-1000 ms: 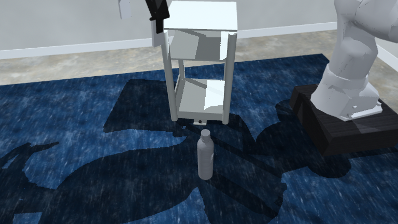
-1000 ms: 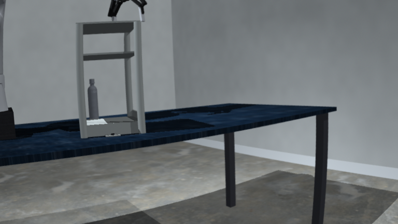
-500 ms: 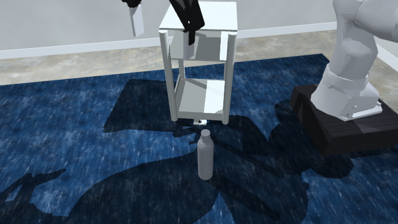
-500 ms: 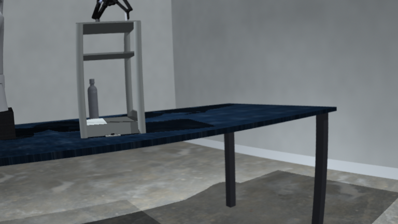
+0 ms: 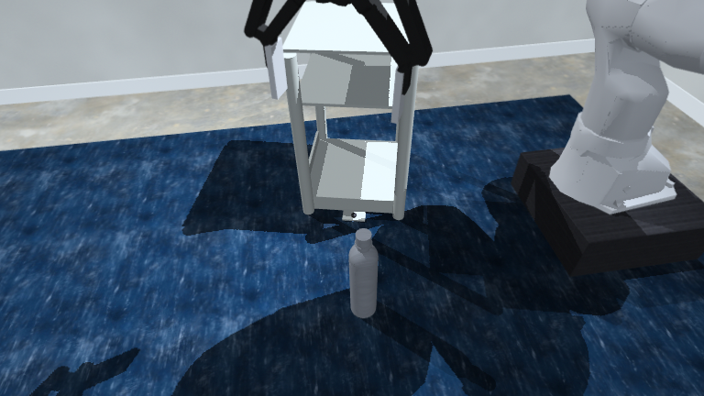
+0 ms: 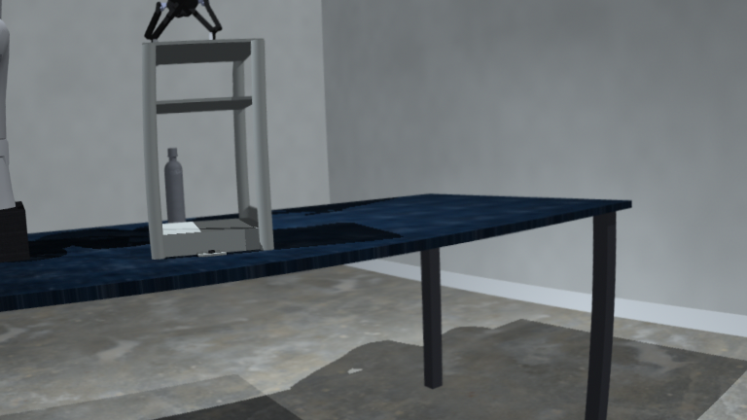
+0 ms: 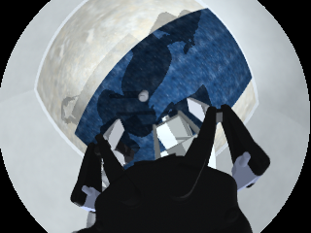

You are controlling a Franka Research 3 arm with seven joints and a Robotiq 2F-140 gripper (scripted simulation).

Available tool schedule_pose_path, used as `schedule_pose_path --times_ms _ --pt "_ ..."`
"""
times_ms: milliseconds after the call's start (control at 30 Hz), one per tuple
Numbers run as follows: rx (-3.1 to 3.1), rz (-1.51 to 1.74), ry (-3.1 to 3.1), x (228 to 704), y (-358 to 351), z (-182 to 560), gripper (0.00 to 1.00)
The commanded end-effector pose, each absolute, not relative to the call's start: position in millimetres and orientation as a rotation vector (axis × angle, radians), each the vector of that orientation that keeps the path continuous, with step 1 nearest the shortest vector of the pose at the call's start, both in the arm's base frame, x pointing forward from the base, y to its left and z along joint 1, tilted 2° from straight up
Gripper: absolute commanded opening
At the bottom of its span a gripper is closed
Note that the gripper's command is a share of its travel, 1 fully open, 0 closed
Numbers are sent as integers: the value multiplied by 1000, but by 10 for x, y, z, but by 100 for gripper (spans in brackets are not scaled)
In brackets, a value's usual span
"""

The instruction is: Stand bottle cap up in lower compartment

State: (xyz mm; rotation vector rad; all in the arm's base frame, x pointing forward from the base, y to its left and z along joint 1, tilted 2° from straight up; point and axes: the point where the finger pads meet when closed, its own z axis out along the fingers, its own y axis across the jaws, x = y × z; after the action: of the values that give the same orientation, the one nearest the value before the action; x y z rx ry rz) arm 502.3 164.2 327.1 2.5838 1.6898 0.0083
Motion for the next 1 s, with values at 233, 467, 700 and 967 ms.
schedule_pose_path --times_ms 233,467,700,967 --pt "2395 -17 1990 4722 1874 3232 100" --pt "2395 -17 1990 4722 1874 3232 100" --pt "2395 -17 1990 4722 1874 3232 100" --pt "2395 -17 1990 4722 1874 3232 100"
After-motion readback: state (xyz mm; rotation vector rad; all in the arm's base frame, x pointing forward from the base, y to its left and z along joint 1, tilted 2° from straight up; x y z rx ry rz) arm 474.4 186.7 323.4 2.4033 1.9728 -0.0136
